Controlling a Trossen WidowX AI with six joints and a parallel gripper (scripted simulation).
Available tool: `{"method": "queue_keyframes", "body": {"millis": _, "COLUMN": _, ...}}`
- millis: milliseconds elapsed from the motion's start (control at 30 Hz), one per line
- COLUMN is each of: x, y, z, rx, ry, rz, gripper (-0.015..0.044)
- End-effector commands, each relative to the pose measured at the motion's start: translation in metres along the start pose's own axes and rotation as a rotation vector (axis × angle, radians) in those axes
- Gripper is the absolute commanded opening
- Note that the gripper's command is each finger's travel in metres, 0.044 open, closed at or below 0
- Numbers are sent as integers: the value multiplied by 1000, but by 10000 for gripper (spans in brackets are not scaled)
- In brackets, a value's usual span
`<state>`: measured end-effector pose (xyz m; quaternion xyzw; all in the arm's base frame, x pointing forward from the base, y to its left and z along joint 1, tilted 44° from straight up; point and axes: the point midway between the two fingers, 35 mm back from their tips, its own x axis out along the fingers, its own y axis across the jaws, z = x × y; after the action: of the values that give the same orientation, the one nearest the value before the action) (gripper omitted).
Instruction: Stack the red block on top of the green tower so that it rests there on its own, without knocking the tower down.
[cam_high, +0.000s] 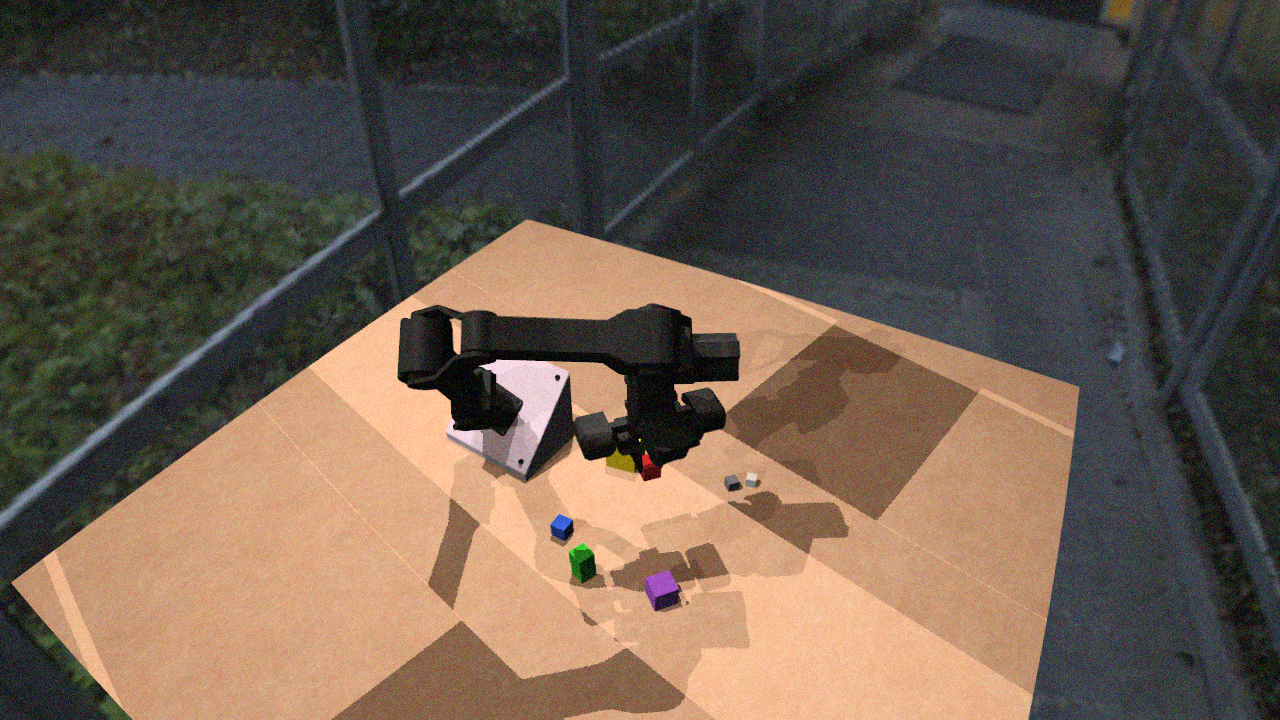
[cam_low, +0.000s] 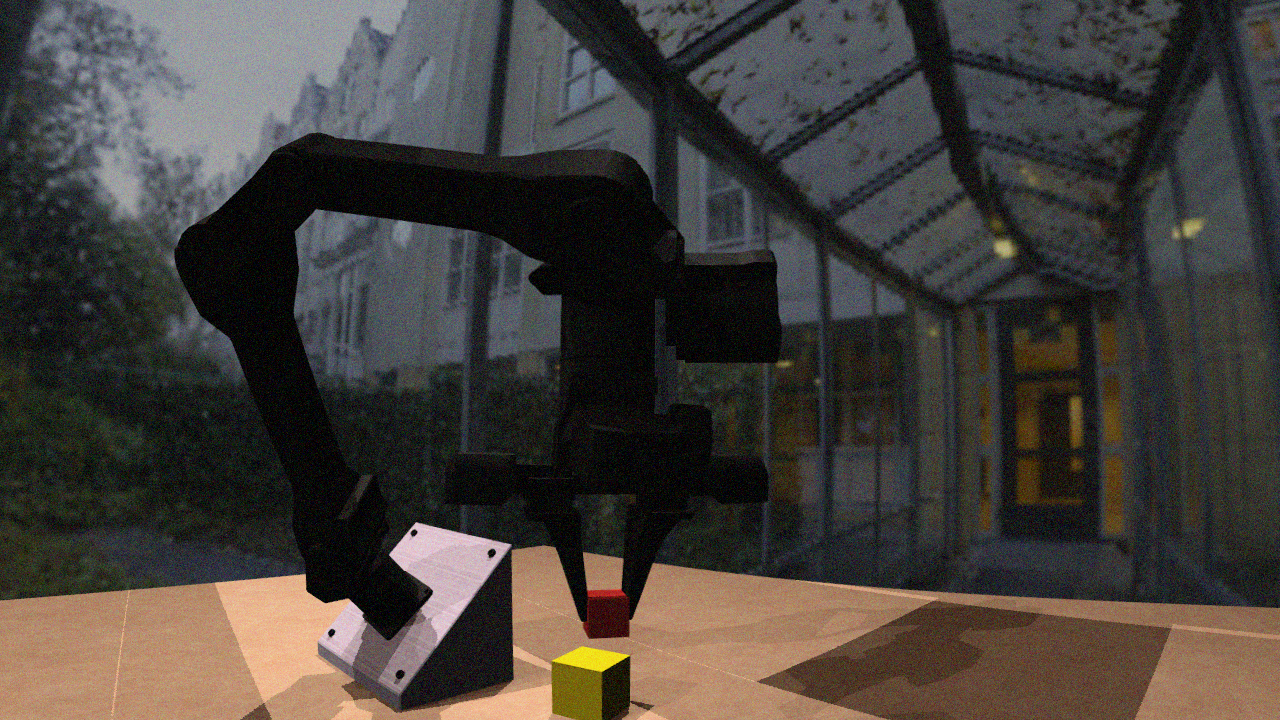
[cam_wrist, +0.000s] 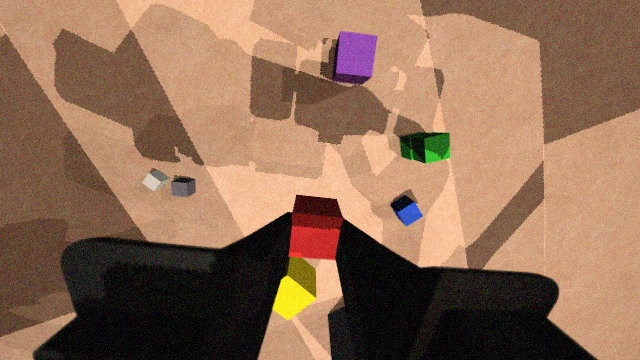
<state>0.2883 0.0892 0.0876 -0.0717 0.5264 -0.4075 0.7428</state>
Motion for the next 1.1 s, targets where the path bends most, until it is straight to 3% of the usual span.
{"method": "queue_keyframes", "body": {"millis": 0, "x": -1, "y": 0, "z": 0, "rx": 2, "ry": 2, "rz": 0, "gripper": 0}}
{"method": "queue_keyframes", "body": {"millis": 167, "x": -3, "y": -8, "z": 5, "rx": 5, "ry": 4, "rz": 1, "gripper": 0}}
{"method": "queue_keyframes", "body": {"millis": 767, "x": -3, "y": -111, "z": 48, "rx": 4, "ry": 2, "rz": -5, "gripper": 0}}
{"method": "queue_keyframes", "body": {"millis": 1067, "x": 15, "y": -114, "z": 49, "rx": 4, "ry": 2, "rz": -5, "gripper": 0}}
